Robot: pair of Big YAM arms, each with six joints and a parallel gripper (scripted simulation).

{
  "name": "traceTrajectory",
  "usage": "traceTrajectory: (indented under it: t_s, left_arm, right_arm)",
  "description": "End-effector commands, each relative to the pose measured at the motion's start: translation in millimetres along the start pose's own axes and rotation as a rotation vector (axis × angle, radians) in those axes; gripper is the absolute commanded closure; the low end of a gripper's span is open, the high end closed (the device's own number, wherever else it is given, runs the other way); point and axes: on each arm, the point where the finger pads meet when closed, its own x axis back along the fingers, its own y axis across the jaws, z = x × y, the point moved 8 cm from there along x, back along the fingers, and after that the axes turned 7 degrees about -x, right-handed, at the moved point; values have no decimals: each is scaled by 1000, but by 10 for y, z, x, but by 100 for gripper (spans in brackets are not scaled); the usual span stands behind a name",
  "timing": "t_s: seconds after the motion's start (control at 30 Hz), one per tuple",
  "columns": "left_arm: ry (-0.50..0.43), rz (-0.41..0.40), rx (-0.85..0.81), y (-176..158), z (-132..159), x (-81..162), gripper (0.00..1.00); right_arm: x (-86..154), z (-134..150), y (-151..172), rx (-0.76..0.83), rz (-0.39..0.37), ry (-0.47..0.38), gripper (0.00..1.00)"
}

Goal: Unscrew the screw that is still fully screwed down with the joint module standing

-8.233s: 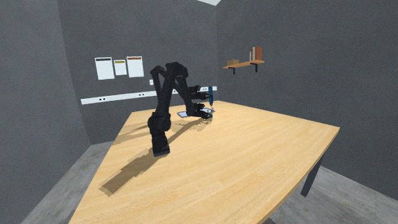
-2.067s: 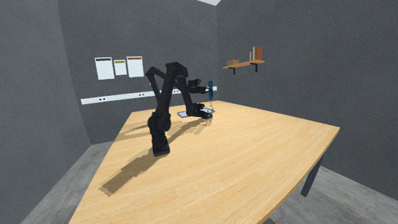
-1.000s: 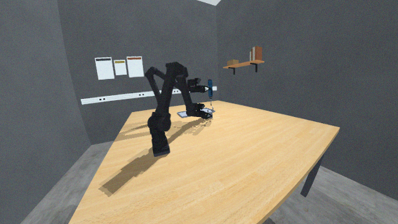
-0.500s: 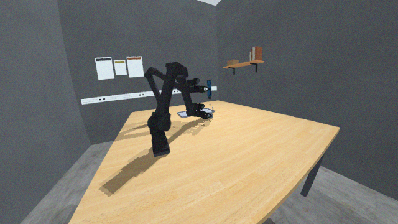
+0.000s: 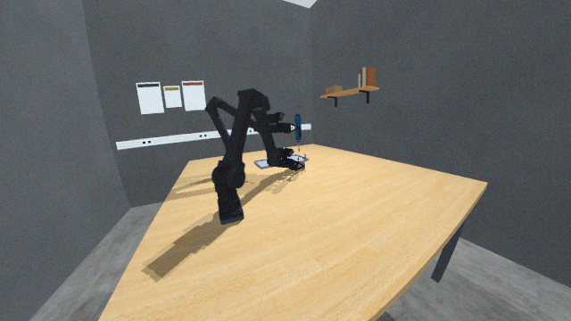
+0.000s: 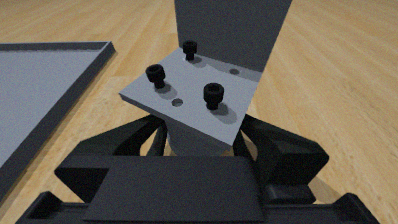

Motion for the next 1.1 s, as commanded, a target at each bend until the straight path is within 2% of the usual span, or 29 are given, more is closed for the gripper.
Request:
traceTrajectory:
  t_s: [0.0, 0.07, 0.13, 0.2, 0.33, 0.4, 0.43, 0.5, 0.57, 0.7, 0.73, 0.77, 0.9, 0.97, 1.07]
  left_arm:
    - [-87, -4, 8, 19, -341, 30, 58]
    - [-54, 0, 8, 4, -208, 99, 58]
    - [-45, 1, 8, 2, -192, 123, 58]
    - [-126, -8, 8, 40, -519, 34, 58]
    - [-135, -9, 8, 43, -543, 32, 58]
    - [-68, -2, 8, 10, -258, 146, 58]
    - [-53, 0, 8, 4, -205, 173, 58]
    - [-43, 1, 8, 2, -188, 197, 58]
    - [-87, -4, 8, 21, -351, 172, 58]
    - [-42, 1, 8, 2, -185, 272, 58]
    - [-59, -1, 8, 9, -245, 267, 58]
    - [-121, -8, 8, 39, -506, 187, 58]
    - [-132, -9, 8, 43, -538, 182, 58]
    - [-58, -1, 8, 7, -226, 301, 58]
    - [-45, 1, 8, 2, -189, 346, 58]
  right_arm:
    - [-91, -4, 76, -12, -6, -9, 41]
    - [-91, -4, 76, -12, -6, -9, 41]
    - [-91, -4, 76, -12, -6, -9, 41]
    - [-91, -4, 76, -12, -6, -9, 41]
    - [-91, -4, 76, -12, -6, -9, 41]
    - [-91, -4, 76, -12, -6, -9, 41]
    - [-91, -4, 76, -12, -6, -9, 41]
    - [-91, -4, 76, -12, -6, -9, 41]
    - [-91, -4, 76, -12, -6, -9, 41]
    - [-91, -4, 76, -12, -6, -9, 41]
    - [-91, -4, 76, -12, -6, -9, 41]
    - [-91, -4, 76, -12, -6, -9, 41]
    - [-91, -4, 76, -12, -6, -9, 41]
    - [-91, -4, 76, -12, -6, -9, 41]
    - [-91, -4, 76, -12, -6, -9, 41]
